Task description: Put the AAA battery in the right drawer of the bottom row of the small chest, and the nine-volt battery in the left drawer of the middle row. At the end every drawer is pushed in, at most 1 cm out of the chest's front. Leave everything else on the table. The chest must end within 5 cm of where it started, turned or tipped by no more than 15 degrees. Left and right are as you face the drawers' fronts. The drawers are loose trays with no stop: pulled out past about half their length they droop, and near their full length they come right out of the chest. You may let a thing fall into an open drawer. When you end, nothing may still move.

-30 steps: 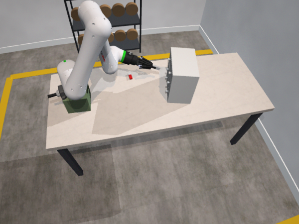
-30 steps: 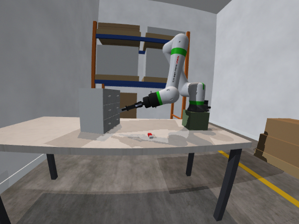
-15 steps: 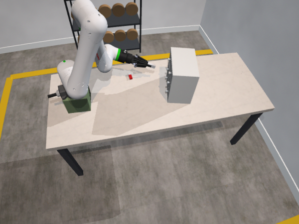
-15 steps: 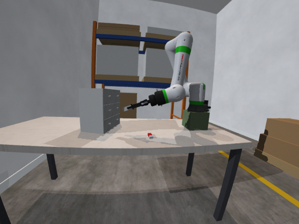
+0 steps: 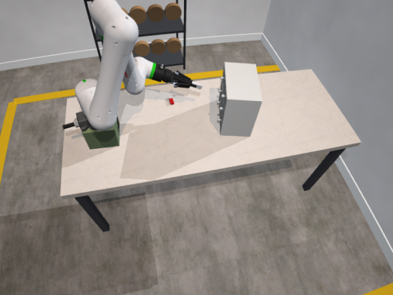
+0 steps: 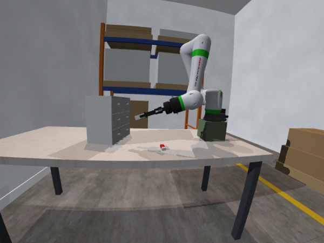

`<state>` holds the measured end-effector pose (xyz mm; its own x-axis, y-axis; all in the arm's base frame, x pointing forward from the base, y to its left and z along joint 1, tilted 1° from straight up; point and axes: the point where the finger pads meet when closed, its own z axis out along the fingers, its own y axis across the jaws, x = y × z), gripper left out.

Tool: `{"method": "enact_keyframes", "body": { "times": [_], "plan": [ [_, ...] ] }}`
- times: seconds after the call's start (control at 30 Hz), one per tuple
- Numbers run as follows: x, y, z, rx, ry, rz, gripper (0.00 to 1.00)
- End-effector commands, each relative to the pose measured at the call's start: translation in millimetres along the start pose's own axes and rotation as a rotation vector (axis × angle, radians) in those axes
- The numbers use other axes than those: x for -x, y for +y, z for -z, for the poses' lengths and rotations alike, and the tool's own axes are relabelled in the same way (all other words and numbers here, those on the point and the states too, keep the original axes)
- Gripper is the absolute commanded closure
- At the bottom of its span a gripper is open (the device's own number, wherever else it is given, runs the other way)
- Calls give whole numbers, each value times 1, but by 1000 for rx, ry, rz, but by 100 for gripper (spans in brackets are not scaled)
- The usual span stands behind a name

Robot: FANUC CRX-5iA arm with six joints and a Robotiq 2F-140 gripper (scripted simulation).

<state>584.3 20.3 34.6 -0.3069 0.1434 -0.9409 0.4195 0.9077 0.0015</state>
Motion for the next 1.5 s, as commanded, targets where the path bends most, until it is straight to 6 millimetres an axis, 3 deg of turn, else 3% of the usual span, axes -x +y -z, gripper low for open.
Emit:
{"method": "enact_keyframes", "body": {
  "times": [0.0,0.37,1.47],
  "plan": [
    [0,0,1,0,8,0,100],
    [4,0,8,-1,72,0,100],
    [25,0,53,-1,504,0,100]
  ]
}}
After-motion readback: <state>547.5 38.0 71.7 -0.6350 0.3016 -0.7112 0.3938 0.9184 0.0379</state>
